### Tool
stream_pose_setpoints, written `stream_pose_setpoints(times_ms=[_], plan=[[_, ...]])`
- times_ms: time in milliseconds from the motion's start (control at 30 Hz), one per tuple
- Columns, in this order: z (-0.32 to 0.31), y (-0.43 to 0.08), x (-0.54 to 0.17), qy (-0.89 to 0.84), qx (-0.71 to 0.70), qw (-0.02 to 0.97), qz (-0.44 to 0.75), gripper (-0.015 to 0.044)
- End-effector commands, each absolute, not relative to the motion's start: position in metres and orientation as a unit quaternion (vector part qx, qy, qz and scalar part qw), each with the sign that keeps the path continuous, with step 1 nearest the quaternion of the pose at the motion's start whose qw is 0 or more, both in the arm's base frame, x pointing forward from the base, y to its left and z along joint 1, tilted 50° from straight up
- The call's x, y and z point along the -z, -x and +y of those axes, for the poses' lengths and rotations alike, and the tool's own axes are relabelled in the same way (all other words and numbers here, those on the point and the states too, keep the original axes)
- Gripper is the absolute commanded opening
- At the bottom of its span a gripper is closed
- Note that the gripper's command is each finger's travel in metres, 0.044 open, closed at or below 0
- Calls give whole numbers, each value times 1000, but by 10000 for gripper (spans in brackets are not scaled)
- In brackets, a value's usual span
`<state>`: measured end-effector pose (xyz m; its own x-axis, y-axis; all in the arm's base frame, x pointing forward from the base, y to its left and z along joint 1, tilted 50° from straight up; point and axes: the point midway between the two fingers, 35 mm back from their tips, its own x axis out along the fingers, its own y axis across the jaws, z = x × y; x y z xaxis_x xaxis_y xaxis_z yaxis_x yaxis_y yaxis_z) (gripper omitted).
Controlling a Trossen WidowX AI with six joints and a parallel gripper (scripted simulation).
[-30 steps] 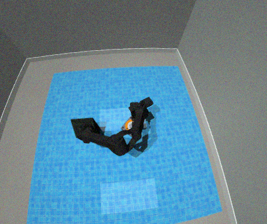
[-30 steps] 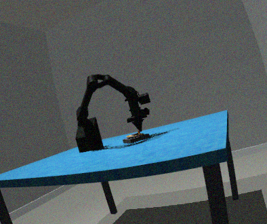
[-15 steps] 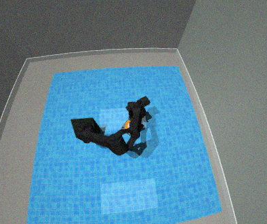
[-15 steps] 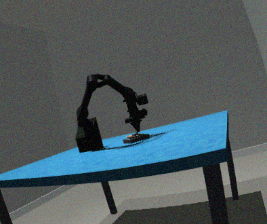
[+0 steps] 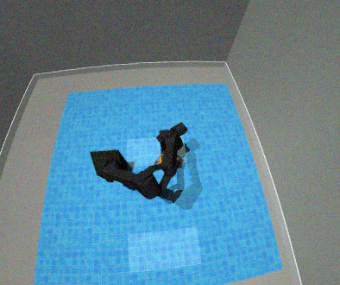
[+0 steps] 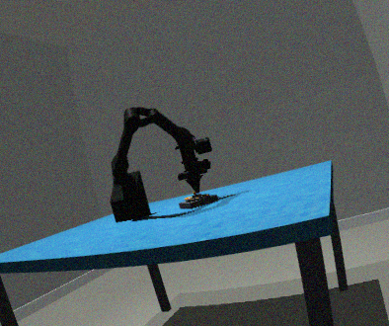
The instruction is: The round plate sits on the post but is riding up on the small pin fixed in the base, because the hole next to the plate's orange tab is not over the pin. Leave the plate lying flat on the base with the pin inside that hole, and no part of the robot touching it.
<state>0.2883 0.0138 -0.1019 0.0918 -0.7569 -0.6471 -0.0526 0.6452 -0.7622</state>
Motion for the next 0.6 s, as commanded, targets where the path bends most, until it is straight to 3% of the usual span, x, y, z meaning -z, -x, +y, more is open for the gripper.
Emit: stream_pose_setpoints(times_ms=[0,567], plan=[[12,-284,100,325,267,662,621,0],[12,-277,96,325,266,662,621,0]])
